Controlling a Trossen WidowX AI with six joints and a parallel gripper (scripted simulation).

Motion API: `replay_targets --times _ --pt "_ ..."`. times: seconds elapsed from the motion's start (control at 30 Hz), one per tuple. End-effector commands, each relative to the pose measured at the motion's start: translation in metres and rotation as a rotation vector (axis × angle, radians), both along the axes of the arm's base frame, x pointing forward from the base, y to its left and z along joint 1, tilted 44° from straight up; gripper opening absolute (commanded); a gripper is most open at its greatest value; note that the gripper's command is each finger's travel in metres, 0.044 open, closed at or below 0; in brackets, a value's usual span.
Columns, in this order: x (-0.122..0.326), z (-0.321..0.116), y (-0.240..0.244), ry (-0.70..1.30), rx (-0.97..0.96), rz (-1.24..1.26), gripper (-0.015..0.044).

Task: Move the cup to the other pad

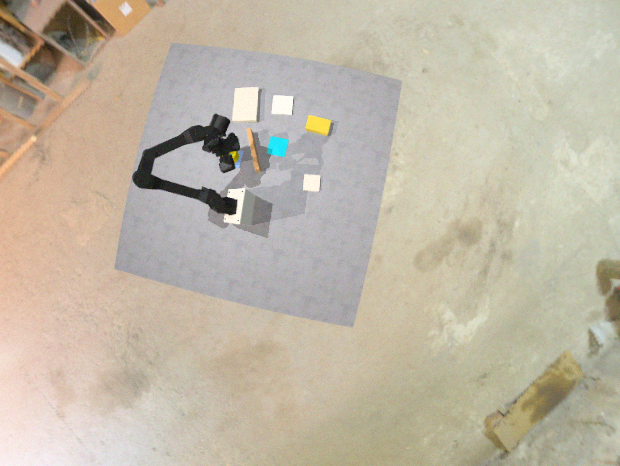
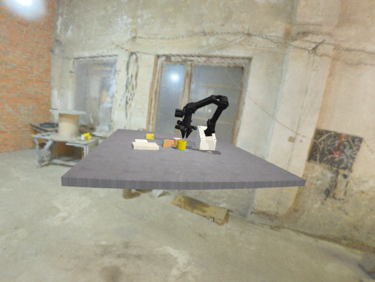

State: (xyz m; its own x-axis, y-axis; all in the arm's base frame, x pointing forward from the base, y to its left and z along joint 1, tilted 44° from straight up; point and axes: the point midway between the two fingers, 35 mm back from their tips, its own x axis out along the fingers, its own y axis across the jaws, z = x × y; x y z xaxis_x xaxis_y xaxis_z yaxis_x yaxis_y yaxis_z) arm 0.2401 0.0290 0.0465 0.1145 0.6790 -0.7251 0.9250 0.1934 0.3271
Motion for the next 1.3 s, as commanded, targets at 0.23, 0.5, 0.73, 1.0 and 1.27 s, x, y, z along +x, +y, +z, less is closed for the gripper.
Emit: replay_targets --times 0.23,0.5,0.73,1.0,1.27 --pt "0.001 -0.015 0.014 0.013 0.008 0.001 0.0167" --pt "0.002 -0.025 0.023 0.013 0.009 0.001 0.0167" --pt "0.003 -0.032 0.032 0.012 0.010 0.001 0.0167" --pt "0.003 -0.041 0.041 0.012 0.013 0.001 0.0167" --pt "0.003 -0.043 0.043 0.012 0.014 0.001 0.0167"
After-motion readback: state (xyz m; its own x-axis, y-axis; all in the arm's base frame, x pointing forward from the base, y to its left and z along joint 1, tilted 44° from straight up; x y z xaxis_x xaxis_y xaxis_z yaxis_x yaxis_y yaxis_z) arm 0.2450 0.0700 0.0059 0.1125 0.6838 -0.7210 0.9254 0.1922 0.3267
